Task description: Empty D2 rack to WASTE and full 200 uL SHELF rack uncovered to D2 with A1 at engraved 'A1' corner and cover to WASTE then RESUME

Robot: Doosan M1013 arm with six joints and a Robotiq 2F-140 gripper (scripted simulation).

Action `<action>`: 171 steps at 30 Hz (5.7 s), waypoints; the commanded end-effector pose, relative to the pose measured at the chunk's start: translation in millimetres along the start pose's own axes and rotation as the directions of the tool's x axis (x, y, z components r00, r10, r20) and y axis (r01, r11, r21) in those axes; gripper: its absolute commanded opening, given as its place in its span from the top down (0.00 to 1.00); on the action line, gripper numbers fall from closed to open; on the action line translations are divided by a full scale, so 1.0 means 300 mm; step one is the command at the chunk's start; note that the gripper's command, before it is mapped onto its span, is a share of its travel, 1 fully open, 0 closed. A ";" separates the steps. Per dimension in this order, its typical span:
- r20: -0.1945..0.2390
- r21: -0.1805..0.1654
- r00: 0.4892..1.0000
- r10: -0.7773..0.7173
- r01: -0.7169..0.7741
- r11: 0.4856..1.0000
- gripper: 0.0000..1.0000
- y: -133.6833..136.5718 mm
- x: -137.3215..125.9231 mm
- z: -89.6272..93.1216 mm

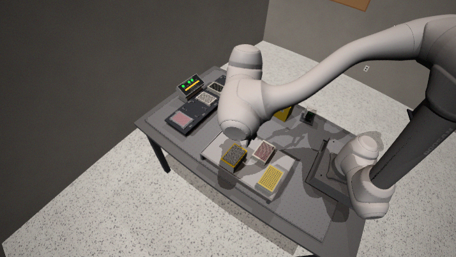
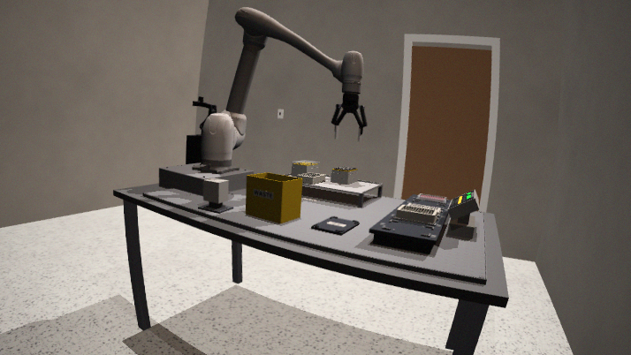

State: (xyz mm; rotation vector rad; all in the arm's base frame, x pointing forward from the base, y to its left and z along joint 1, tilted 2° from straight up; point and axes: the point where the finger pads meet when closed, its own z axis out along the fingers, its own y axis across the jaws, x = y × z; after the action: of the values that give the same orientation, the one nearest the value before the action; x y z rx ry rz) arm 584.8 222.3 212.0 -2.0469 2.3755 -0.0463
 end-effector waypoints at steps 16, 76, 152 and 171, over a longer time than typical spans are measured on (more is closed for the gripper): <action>0.000 0.000 1.000 0.000 0.000 1.000 0.23 0.000 0.000 0.086; 0.000 0.000 1.000 0.000 0.000 1.000 0.23 0.000 0.000 0.375; 0.000 0.000 1.000 0.000 0.000 1.000 1.00 0.000 0.000 0.614; 0.000 0.000 1.000 0.000 0.000 1.000 1.00 0.000 0.000 0.614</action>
State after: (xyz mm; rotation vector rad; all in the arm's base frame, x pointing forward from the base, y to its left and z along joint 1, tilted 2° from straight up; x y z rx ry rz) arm 589.3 218.9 28.0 -2.0466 2.3752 -0.0465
